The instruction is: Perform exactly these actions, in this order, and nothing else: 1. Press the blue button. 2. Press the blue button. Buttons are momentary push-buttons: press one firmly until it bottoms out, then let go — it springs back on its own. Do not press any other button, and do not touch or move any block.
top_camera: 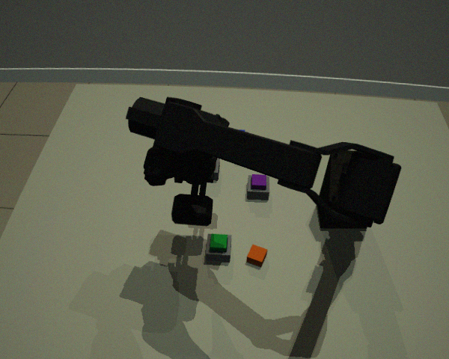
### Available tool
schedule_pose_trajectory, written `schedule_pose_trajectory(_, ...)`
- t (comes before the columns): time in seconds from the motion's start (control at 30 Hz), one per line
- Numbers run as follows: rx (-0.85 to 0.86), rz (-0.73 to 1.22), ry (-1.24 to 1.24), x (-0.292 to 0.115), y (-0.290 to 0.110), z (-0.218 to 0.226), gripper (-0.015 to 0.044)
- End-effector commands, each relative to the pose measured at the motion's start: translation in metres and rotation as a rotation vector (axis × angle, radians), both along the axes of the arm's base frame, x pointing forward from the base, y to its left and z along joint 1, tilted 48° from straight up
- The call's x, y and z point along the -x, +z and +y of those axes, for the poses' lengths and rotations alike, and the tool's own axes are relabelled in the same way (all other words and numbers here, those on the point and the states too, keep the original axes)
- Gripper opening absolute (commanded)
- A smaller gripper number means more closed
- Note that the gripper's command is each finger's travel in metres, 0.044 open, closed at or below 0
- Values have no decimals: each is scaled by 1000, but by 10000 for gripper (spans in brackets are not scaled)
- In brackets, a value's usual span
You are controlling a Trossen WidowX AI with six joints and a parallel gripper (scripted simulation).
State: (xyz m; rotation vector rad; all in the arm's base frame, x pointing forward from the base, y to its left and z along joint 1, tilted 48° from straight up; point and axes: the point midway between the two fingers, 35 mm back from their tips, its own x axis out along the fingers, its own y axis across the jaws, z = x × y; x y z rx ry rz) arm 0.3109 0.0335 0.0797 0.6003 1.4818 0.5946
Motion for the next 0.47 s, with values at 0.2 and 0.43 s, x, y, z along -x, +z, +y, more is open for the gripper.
schedule_pose_trajectory(0.2, -68, 24, 20, 66, 86, 79, 400)
schedule_pose_trajectory(0.43, -68, 24, 20, 66, 86, 79, 400)
